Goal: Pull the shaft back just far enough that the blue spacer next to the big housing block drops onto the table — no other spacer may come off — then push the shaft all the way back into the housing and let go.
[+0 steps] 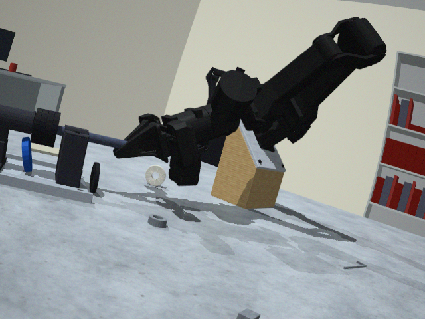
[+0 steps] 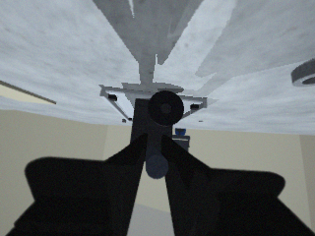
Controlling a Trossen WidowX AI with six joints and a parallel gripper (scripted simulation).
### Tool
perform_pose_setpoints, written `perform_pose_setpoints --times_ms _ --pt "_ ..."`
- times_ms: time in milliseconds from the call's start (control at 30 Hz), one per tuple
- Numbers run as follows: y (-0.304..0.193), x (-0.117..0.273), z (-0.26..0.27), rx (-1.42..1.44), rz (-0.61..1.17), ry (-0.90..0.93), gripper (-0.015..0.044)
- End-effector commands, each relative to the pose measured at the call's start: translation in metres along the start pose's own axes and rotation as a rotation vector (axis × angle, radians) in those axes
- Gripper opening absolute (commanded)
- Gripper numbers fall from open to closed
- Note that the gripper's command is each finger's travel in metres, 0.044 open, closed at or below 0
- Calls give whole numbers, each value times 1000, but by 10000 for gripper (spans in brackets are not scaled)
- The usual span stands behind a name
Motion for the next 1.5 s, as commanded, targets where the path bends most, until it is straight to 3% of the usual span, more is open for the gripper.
perform_pose_setpoints --times_ms 0,1467 --pt "-2 -3 0 4 3 1 0" --pt "-10 -16 2 4 4 0 0"
Point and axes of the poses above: the point midway between the two fingers, 35 mm back from their tips, its own x axis back along the fingers, its own z axis across the jaws, y = z × x, the point moved 7 cm from there along x, back along the fingers, and after that the axes turned 13 degrees about x, right-handed, at the moved point
